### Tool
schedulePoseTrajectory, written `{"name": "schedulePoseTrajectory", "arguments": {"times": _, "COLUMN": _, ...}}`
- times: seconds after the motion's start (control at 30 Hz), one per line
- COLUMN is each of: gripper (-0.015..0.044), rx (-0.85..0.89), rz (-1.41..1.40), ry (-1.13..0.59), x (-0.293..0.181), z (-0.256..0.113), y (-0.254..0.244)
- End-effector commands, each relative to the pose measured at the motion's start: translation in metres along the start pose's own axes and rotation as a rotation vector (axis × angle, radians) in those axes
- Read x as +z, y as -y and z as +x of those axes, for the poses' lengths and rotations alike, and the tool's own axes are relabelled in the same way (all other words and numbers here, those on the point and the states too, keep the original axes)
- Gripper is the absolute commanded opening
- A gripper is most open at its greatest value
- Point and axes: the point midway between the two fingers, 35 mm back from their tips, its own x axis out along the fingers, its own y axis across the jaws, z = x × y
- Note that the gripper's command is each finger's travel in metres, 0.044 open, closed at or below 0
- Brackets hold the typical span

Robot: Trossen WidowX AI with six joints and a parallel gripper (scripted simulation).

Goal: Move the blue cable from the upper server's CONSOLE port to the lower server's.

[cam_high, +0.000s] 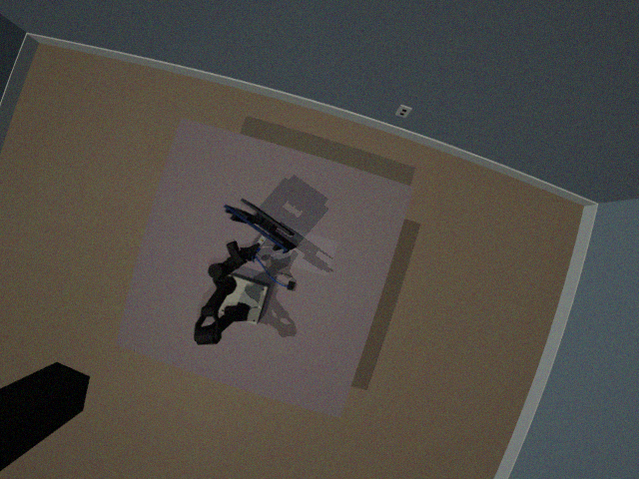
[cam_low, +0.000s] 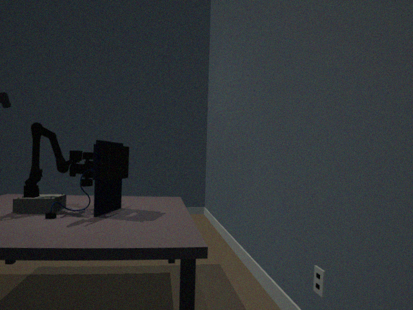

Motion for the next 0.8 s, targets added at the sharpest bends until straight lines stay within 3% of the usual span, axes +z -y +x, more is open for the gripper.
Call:
{"name": "schedulePoseTrajectory", "arguments": {"times": 0.0, "gripper": 0.0000, "rx": -0.006, "rz": 0.012, "ry": 0.001, "x": 0.0017, "z": 0.0029, "y": 0.0027}}
{"name": "schedulePoseTrajectory", "arguments": {"times": 0.77, "gripper": 0.0000, "rx": -0.008, "rz": 0.012, "ry": 0.001, "x": 0.0026, "z": 0.0118, "y": 0.0038}}
